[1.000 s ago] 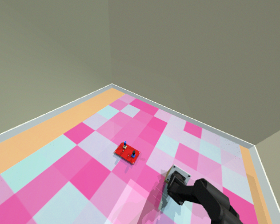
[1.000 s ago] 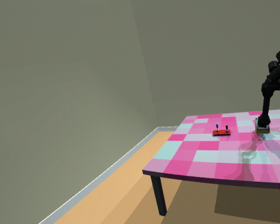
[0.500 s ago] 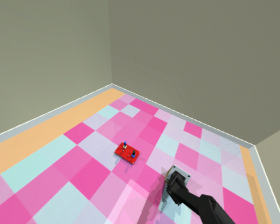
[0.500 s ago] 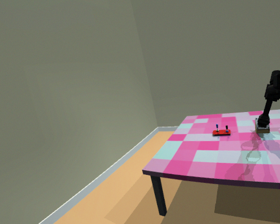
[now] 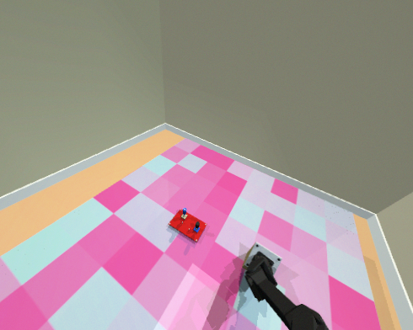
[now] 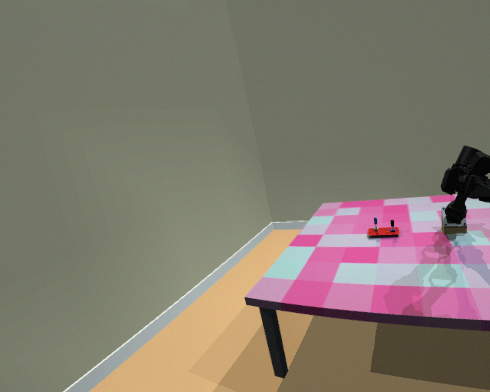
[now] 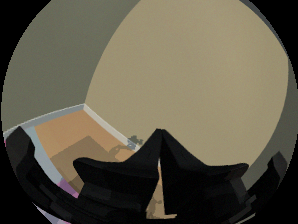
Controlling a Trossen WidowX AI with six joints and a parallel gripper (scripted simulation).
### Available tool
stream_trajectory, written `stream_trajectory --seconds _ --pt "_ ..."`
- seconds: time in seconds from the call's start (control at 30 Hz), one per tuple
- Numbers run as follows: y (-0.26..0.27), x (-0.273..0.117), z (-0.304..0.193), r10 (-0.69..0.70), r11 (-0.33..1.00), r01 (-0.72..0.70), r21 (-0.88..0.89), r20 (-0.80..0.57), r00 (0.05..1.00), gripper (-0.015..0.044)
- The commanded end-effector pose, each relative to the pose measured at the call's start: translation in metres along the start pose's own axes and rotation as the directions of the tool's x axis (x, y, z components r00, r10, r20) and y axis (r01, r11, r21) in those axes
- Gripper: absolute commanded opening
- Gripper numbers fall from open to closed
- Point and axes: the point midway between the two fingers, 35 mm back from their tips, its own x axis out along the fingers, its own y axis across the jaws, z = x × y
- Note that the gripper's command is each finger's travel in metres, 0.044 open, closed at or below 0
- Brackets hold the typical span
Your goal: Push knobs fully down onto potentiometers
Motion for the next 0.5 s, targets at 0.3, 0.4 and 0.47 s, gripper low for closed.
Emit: stream_trajectory --seconds 0.3,0.4,0.47 --pt "-0.058 -0.035 -0.114 -0.144 0.985 0.168 0.048 -0.32 0.936 0.0" --pt "-0.071 -0.047 -0.136 -0.173 0.978 0.206 0.044 -0.387 0.906 0.0" --pt "-0.081 -0.058 -0.15 -0.198 0.971 0.238 0.039 -0.434 0.879 0.0"
